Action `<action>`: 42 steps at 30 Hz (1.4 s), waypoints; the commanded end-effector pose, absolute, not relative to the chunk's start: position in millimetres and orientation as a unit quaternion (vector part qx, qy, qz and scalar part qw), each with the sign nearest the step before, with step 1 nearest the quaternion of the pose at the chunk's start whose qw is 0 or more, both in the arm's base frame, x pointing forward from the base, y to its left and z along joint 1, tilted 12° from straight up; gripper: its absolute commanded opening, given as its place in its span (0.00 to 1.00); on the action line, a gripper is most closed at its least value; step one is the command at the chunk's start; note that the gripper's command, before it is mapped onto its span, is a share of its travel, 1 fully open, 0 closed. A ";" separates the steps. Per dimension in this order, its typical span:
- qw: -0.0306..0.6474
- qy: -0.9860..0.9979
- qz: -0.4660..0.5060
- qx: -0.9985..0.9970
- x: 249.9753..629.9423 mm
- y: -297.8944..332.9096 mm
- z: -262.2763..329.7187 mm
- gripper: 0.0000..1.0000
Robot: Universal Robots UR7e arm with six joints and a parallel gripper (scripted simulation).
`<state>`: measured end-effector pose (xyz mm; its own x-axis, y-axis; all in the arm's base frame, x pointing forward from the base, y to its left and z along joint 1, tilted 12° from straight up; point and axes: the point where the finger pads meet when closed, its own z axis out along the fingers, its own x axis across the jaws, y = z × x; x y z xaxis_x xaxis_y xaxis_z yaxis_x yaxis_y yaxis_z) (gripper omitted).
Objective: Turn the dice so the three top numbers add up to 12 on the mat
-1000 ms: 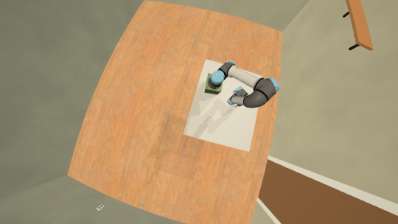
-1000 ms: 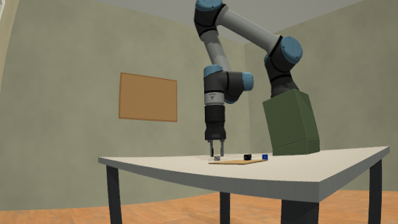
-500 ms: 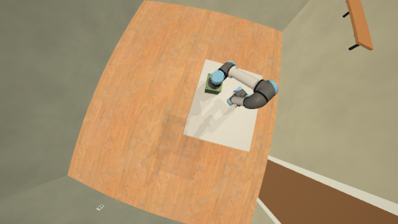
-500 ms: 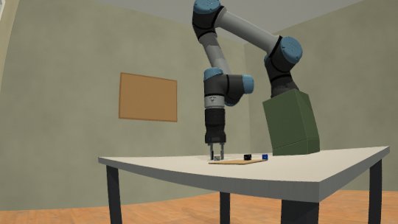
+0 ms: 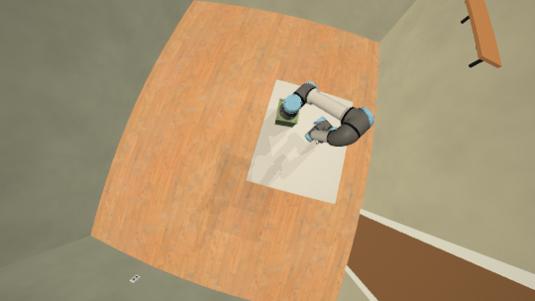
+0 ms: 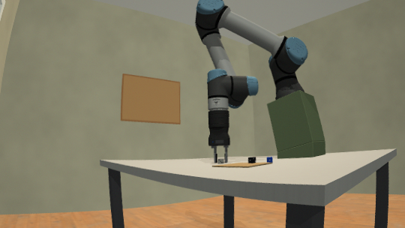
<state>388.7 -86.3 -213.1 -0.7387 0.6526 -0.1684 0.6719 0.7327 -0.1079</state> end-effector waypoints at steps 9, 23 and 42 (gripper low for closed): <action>0.060 0.929 -0.081 0.356 389.0 -86.3 -212.7 0.70; 0.060 0.929 -0.081 0.356 389.0 -86.3 -212.7 0.40; 0.060 0.929 -0.081 0.356 389.0 -86.3 -212.7 0.40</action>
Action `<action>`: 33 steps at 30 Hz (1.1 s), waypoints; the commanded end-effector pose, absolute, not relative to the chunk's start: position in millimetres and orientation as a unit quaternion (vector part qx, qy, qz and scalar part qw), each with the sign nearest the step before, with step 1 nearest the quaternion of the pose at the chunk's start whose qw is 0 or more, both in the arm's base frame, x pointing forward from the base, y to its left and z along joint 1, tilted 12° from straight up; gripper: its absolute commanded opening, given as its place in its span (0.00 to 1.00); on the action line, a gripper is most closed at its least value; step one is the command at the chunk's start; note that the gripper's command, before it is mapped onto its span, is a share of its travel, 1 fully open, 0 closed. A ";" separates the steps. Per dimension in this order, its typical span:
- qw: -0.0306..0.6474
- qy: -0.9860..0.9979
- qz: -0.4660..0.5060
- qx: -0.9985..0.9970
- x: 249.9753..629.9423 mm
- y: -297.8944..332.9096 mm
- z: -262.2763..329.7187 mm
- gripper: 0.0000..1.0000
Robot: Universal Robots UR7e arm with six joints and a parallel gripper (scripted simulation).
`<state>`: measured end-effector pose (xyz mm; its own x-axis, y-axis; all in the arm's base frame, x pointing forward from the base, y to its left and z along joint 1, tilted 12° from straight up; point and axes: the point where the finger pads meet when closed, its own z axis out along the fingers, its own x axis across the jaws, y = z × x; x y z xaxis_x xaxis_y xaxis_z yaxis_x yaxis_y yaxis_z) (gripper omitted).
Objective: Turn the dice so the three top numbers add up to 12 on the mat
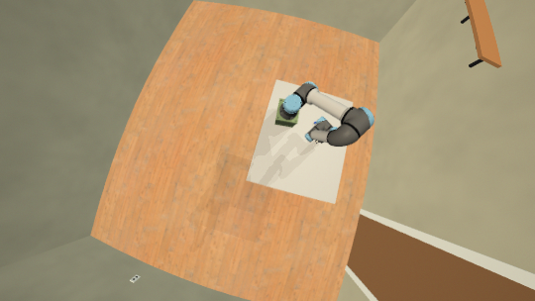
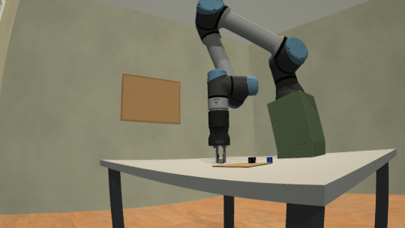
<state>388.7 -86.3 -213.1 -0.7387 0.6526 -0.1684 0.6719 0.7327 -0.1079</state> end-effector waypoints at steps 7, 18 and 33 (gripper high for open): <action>0.060 0.929 -0.081 0.356 389.0 -86.3 -212.7 0.40; 0.060 0.929 -0.081 0.356 388.8 -85.5 -208.5 0.40; 0.060 0.929 -0.081 0.356 386.7 -77.9 -170.1 0.40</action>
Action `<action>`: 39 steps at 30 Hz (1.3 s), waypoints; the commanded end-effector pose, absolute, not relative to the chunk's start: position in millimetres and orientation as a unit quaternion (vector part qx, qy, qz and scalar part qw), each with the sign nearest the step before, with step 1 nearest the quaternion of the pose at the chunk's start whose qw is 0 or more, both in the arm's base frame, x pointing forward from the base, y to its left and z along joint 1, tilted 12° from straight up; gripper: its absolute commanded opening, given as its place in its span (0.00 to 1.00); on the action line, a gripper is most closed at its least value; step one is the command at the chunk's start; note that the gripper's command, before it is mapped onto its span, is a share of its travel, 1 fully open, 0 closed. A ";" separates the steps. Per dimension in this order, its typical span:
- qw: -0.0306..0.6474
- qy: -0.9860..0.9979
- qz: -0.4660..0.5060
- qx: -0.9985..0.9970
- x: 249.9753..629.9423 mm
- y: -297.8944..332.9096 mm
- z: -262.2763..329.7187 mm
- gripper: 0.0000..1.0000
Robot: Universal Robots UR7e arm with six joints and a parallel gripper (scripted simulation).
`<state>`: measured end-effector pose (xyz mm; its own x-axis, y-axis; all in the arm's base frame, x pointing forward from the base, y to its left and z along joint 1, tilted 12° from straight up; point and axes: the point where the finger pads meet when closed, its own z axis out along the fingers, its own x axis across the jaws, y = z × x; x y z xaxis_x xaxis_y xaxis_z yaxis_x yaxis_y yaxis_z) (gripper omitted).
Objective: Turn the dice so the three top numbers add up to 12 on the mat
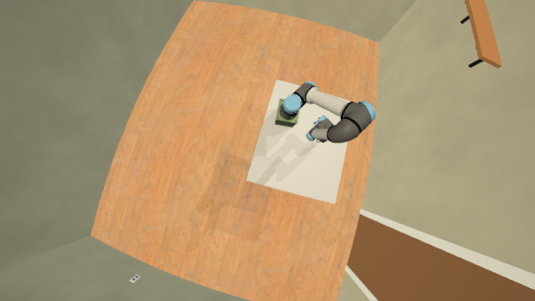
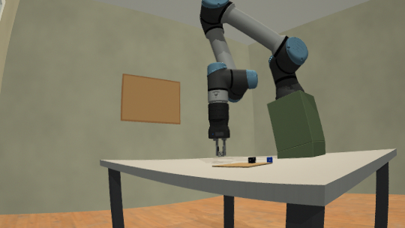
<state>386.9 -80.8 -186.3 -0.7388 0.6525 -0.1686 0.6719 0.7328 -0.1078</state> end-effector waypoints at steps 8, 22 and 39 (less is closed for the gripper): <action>0.060 0.929 -0.081 0.356 385.0 -71.9 -139.7 0.40; 0.060 0.929 -0.081 0.356 383.7 -67.2 -115.8 0.40; 0.059 0.935 -0.082 0.339 385.2 -65.6 -118.7 0.40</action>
<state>383.5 -66.9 -115.4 -0.7408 0.6502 -0.1684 0.6696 0.7348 -0.1084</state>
